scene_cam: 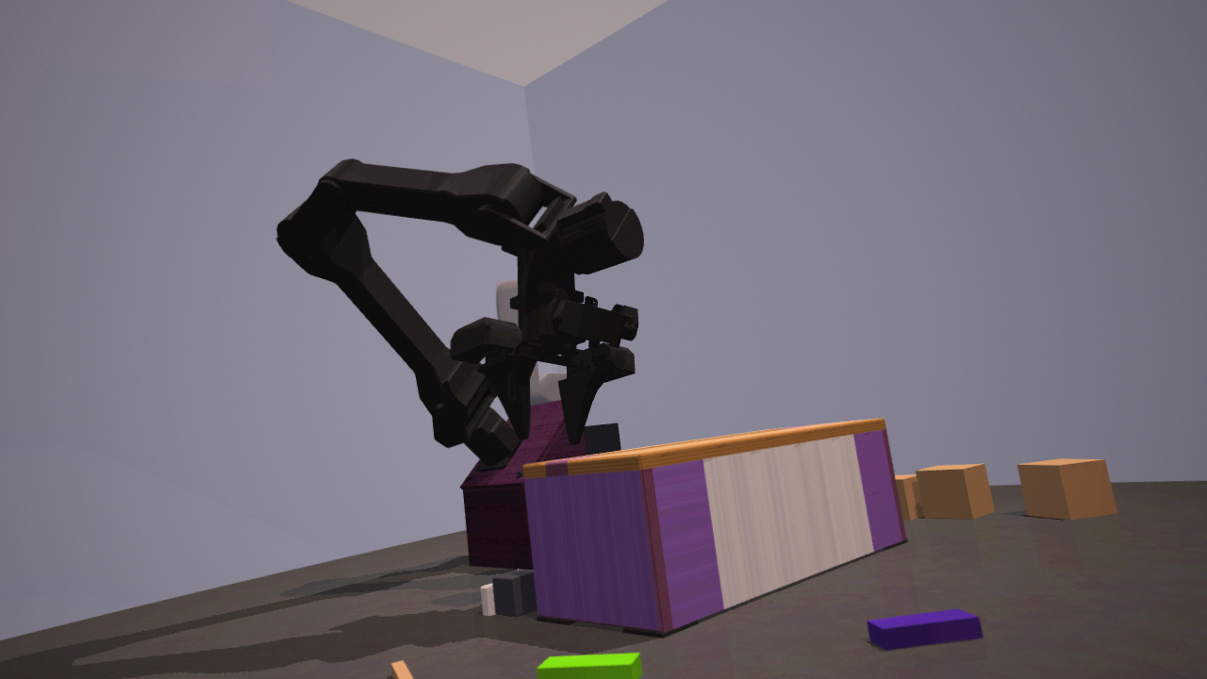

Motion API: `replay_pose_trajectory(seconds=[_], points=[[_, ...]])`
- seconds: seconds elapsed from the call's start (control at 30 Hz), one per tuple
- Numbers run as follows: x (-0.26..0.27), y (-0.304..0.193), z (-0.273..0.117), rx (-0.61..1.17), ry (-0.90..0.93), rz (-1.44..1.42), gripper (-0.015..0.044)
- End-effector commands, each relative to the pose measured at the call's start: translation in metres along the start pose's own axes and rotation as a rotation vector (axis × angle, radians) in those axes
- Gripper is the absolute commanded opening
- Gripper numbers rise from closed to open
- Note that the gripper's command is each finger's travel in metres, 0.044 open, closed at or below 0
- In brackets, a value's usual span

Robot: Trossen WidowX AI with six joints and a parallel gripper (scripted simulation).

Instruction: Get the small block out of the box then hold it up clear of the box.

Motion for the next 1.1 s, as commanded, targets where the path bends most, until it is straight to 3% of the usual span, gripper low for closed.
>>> replay_pose_trajectory(seconds=[0.0, 0.57, 1.07], points=[[-0.02, -0.023, 0.0, -0.046, 0.135, 1.053, 0.0285], [-0.036, -0.043, -0.001, -0.011, 0.312, 2.038, 0.0285], [-0.048, -0.059, -0.002, 0.127, 0.514, 2.866, 0.0285]])
Point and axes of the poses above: the point midway between the two fingers, 35 mm back from their tips, its own z axis out along the fingers, its own x axis across the jaws, y = z × x, the point moved 9 cm from there along -z, back along the fingers, and after that the axes turned 6 degrees about -z, right-handed, at the moved point
